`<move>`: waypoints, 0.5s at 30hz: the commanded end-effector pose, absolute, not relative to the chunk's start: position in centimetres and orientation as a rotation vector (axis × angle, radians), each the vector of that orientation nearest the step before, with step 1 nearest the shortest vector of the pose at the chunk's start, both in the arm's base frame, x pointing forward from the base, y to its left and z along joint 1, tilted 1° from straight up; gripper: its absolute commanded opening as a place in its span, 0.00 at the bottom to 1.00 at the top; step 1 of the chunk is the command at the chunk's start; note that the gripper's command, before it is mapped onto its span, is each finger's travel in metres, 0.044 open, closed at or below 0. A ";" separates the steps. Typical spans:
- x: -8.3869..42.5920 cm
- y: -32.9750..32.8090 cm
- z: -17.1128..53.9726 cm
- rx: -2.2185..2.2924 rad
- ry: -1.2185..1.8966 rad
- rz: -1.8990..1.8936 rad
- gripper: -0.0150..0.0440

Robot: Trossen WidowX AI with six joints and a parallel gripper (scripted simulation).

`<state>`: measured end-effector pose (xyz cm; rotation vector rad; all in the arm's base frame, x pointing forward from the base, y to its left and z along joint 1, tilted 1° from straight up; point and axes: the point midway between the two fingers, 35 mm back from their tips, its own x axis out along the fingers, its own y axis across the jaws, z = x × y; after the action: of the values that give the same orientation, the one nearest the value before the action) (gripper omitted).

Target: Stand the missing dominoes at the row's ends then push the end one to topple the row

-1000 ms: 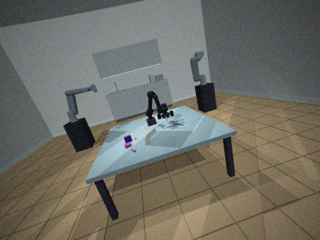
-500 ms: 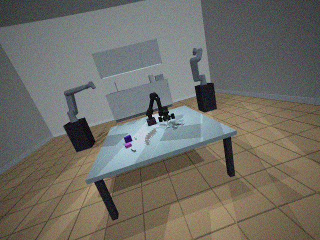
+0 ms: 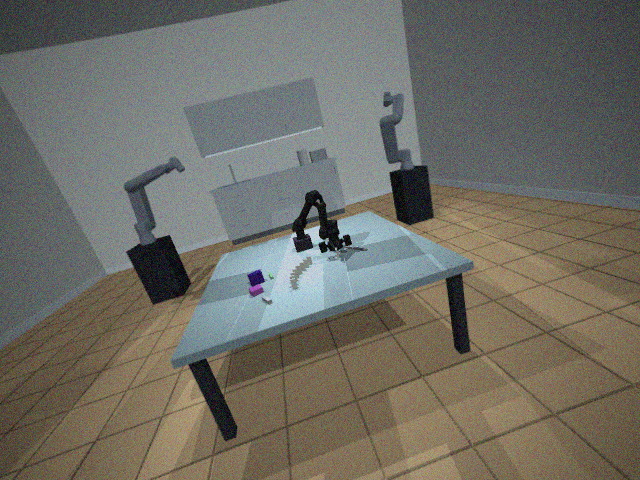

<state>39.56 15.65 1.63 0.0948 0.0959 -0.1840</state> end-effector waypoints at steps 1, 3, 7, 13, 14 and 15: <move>39.6 15.5 0.3 0.107 0.097 -0.193 0.30; 39.6 15.5 -0.3 0.111 0.099 -0.194 0.30; 39.6 15.4 -0.6 0.112 0.100 -0.195 0.30; 39.6 15.4 -0.6 0.112 0.100 -0.195 0.30; 39.6 15.4 -0.6 0.112 0.100 -0.195 0.30; 39.6 15.4 -0.6 0.112 0.100 -0.195 0.30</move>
<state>39.57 15.52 -0.57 0.1066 0.1039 -0.1902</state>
